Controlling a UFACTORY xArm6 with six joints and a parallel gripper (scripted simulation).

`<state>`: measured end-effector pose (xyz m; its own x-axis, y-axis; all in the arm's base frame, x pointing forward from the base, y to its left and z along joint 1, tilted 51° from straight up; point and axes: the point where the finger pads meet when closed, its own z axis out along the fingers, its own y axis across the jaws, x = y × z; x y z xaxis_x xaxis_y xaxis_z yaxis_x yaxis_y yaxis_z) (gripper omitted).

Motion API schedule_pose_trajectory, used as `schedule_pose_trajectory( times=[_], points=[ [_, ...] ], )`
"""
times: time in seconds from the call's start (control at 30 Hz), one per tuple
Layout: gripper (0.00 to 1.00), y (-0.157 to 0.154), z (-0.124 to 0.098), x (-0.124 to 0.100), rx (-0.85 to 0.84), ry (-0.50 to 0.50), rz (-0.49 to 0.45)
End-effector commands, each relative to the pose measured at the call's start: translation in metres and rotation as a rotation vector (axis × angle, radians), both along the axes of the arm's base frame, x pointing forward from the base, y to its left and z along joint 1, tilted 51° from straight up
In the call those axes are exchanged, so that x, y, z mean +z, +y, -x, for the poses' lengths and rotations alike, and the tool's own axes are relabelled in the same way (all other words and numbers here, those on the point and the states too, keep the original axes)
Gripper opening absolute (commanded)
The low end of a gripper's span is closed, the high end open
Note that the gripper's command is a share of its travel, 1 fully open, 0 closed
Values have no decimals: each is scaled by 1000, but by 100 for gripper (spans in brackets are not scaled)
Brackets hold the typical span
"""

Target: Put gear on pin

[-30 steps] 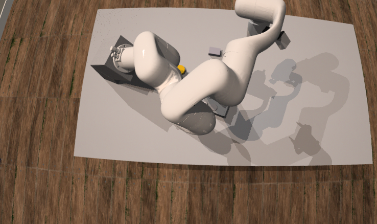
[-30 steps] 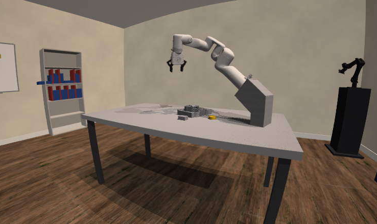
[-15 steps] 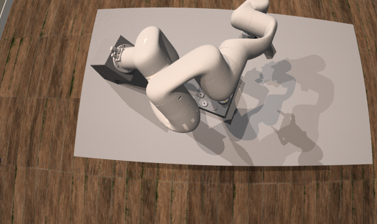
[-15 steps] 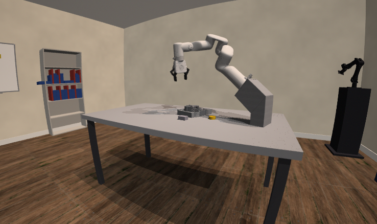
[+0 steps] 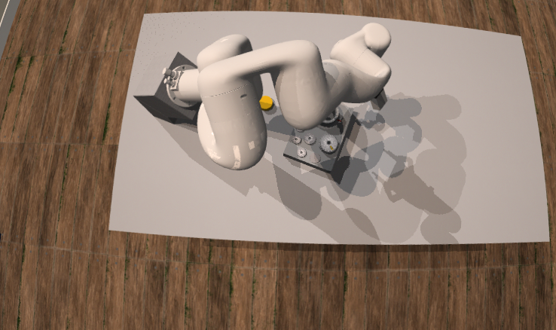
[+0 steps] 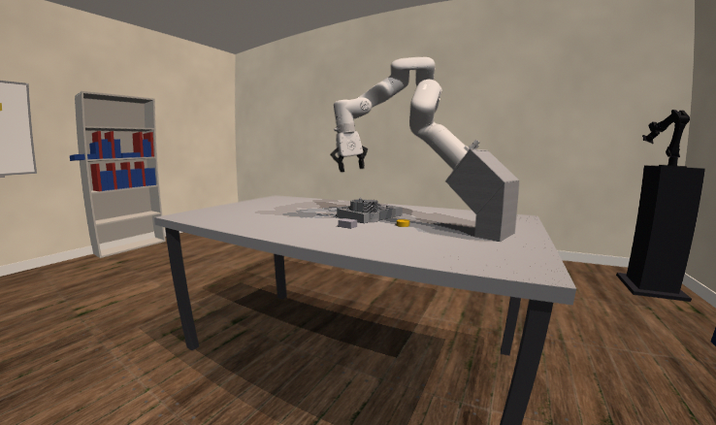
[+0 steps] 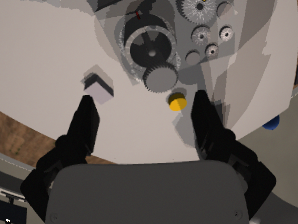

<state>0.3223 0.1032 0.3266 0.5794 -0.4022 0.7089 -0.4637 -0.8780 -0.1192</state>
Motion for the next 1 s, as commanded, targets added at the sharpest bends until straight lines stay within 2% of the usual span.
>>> schedule_pose_trajectory(
  times=[0.0, 0.07, 0.1, 0.27, 0.37, 0.43, 0.47, 0.53, 0.73, 0.97],
  points=[
    [100, -17, -15, -20, 1, 24, -98],
    [100, -17, -15, -20, 1, 24, -98],
    [100, -27, -21, -27, -16, 17, -140],
    [100, -38, -27, -32, -35, 4, -180],
    [100, -62, -37, -37, -77, -39, -248],
    [100, -62, -37, -37, -77, -39, -248],
    [100, -75, -41, -38, -99, -64, -275],
    [100, -75, -41, -38, -99, -64, -275],
    [100, -115, -48, -37, -172, -159, -339],
    [100, -132, -49, -36, -202, -200, -356]
  ],
)
